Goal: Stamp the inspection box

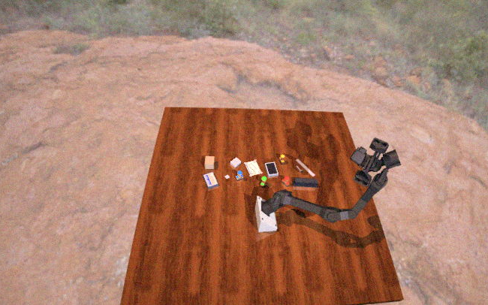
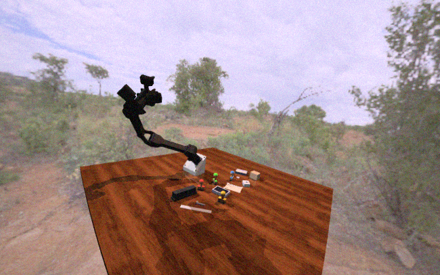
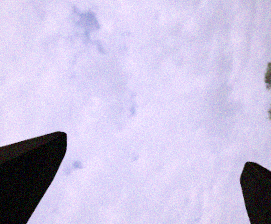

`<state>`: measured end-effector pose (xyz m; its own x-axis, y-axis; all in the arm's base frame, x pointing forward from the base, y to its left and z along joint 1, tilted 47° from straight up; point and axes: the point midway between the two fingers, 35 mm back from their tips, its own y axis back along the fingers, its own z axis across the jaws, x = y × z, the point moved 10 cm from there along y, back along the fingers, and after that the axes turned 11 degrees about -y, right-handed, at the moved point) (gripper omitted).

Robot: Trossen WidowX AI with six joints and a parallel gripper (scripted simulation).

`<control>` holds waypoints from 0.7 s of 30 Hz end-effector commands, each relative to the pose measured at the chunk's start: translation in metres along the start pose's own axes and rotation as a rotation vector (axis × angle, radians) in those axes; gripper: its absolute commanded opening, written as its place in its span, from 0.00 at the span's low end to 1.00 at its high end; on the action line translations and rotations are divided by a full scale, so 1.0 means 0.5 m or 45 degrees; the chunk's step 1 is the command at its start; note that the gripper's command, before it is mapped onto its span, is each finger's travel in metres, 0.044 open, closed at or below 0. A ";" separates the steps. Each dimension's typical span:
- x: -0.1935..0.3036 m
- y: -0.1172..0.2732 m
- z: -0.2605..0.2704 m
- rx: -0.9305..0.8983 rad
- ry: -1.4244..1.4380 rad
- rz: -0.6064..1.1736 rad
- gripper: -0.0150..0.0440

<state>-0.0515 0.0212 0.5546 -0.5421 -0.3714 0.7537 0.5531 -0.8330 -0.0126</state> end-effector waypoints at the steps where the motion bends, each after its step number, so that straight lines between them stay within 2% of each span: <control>1: -0.004 -0.001 0.003 -0.006 -0.002 -0.006 0.89; 7: -0.126 -0.015 0.089 -0.159 -0.075 -0.220 0.64; 15: -0.311 -0.032 0.158 -0.230 -0.114 -0.596 0.64; 21: -0.469 -0.035 0.174 -0.167 -0.185 -0.947 0.64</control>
<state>0.1006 0.1436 0.4634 -0.6552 0.2352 0.7179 0.0448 -0.9366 0.3476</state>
